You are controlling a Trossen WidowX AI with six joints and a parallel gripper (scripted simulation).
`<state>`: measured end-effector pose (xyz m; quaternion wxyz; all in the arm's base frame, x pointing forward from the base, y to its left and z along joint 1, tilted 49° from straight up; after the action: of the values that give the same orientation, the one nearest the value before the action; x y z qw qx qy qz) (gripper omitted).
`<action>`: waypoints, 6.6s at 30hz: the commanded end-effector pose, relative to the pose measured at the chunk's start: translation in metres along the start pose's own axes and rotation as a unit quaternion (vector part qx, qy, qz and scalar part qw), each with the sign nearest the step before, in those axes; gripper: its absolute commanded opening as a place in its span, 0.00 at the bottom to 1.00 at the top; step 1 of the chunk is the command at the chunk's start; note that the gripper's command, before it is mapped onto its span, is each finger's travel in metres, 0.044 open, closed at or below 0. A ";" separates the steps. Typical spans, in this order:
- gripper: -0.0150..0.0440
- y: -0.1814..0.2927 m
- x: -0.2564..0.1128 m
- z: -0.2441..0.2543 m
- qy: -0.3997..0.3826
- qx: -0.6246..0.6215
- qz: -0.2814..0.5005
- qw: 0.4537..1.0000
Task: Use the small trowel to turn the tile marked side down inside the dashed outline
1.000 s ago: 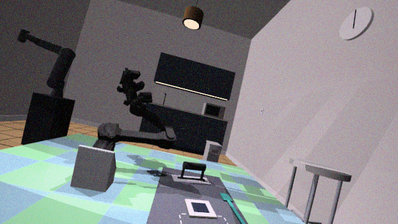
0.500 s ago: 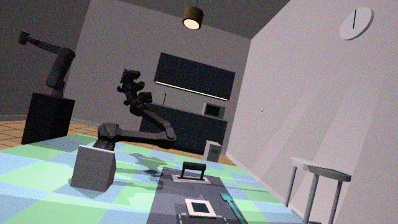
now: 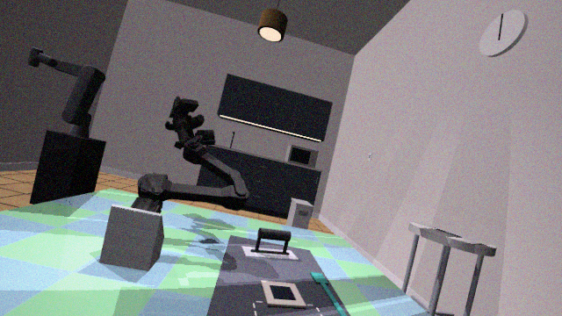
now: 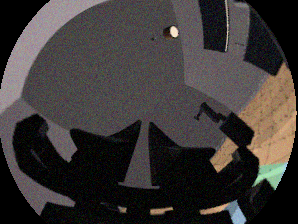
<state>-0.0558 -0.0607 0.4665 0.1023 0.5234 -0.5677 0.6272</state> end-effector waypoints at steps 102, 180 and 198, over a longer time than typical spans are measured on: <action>0.71 0.029 -0.003 0.264 -0.603 0.359 0.293 0.649; 0.71 -0.216 -0.488 0.126 -0.936 -0.162 0.188 -0.251; 0.71 -0.213 -0.508 0.114 -0.936 -0.162 0.188 -0.251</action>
<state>0.3800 0.1480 0.1842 0.5905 -0.3355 0.1540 0.7177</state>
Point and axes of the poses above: the point midway between the two fingers, 35 mm back from their tips, its own x axis out along the fingers, its own z axis across the jaws, y = z × x, the point moved 2 cm from there along -x, back along the fingers, and after that the axes turned 1 degree about -x, right-handed, at the moved point
